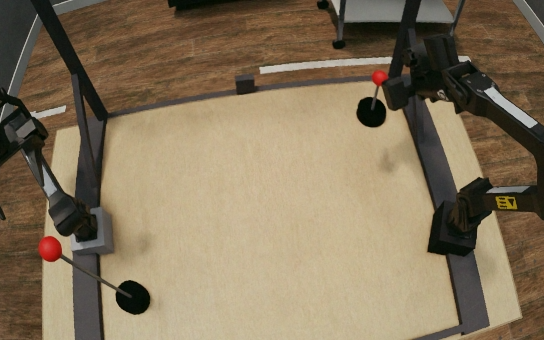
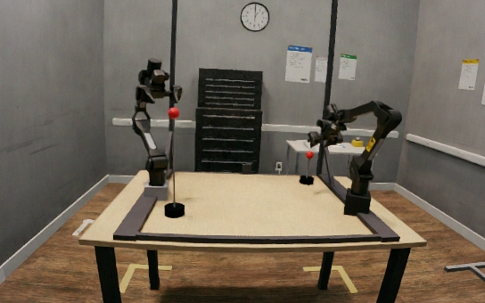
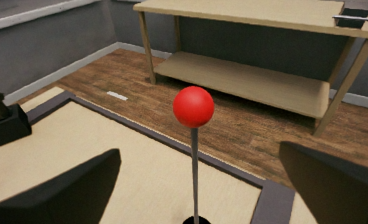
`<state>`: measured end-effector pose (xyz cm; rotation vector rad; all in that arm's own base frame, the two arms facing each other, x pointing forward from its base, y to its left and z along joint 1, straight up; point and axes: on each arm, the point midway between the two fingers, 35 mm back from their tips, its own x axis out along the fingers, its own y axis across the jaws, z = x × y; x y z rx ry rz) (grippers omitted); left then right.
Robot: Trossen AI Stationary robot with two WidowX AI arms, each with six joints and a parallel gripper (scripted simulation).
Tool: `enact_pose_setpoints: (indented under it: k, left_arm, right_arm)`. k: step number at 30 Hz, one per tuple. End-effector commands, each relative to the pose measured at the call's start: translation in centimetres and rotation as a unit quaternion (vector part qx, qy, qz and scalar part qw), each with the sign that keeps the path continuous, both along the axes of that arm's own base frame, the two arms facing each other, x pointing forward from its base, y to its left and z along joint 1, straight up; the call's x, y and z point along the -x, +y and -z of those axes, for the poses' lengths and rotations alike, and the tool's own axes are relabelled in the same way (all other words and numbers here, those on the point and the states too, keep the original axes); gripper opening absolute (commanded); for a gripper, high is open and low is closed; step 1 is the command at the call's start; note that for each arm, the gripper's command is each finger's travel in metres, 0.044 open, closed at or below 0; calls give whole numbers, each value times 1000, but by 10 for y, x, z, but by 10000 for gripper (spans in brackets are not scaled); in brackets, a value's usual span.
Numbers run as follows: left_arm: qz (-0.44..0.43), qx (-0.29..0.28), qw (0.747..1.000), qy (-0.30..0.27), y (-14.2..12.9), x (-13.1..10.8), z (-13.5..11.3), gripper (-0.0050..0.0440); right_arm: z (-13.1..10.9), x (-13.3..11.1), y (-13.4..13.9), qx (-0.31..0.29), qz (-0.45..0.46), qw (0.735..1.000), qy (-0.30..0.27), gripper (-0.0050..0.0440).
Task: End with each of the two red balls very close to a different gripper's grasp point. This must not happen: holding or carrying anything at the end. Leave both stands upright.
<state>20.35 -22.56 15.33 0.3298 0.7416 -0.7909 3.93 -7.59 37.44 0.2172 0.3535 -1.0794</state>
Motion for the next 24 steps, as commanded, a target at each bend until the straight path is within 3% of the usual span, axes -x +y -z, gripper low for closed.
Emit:
enact_pose_setpoints:
  k: [1,14,24]
  left_arm:
    - [1,13,1000,-11,-5,-4,-12,440]
    - [0,12,1000,-11,-5,-7,-12,440]
    - [0,3,1000,-2,-10,-11,9,440]
  right_arm:
    - [-2,0,0,1,0,1000,0,440]
    - [2,-2,-5,-1,0,1000,2,440]
    - [10,-11,-22,-4,0,1000,4,440]
